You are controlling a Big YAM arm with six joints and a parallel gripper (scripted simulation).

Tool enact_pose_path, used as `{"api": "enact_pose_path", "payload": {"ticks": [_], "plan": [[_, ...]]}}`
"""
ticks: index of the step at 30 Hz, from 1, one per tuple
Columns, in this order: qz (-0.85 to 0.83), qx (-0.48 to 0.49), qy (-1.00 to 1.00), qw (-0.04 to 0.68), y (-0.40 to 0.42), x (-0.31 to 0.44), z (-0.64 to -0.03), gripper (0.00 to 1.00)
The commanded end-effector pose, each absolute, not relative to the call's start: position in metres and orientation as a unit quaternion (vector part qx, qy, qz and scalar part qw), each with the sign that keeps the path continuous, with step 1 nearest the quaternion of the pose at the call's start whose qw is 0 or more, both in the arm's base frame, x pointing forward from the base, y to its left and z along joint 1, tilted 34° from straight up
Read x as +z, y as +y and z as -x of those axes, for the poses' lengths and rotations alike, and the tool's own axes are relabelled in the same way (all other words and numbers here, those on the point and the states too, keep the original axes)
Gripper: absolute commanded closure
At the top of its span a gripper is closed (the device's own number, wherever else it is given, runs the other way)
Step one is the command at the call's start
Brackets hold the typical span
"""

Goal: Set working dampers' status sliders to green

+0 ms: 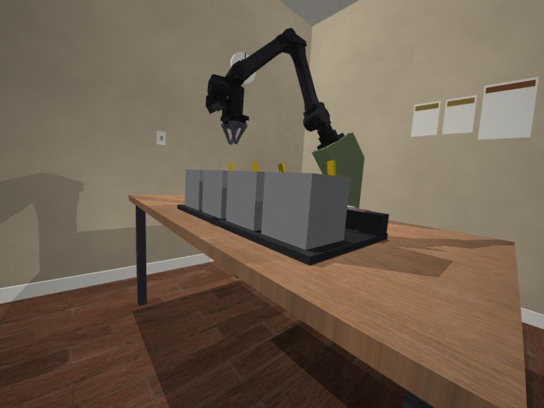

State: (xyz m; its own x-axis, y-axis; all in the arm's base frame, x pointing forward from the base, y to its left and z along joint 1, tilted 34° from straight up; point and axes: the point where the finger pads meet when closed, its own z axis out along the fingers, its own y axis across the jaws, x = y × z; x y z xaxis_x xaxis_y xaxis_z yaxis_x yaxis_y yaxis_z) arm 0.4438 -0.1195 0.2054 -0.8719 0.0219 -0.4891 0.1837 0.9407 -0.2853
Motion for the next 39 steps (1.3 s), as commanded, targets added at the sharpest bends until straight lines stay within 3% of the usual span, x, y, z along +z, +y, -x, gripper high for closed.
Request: {"api": "enact_pose_path", "payload": {"ticks": [1,14,33,39], "plan": [[-0.057,-0.164,0.952,0.253,-0.120,0.219,-0.457,0.64],[-0.056,-0.163,0.952,0.254,-0.117,0.219,-0.458,0.64],[-0.054,-0.159,0.953,0.251,0.060,0.165,-0.491,0.64],[-0.068,-0.163,0.952,0.249,0.049,0.163,-0.492,0.64]]}}
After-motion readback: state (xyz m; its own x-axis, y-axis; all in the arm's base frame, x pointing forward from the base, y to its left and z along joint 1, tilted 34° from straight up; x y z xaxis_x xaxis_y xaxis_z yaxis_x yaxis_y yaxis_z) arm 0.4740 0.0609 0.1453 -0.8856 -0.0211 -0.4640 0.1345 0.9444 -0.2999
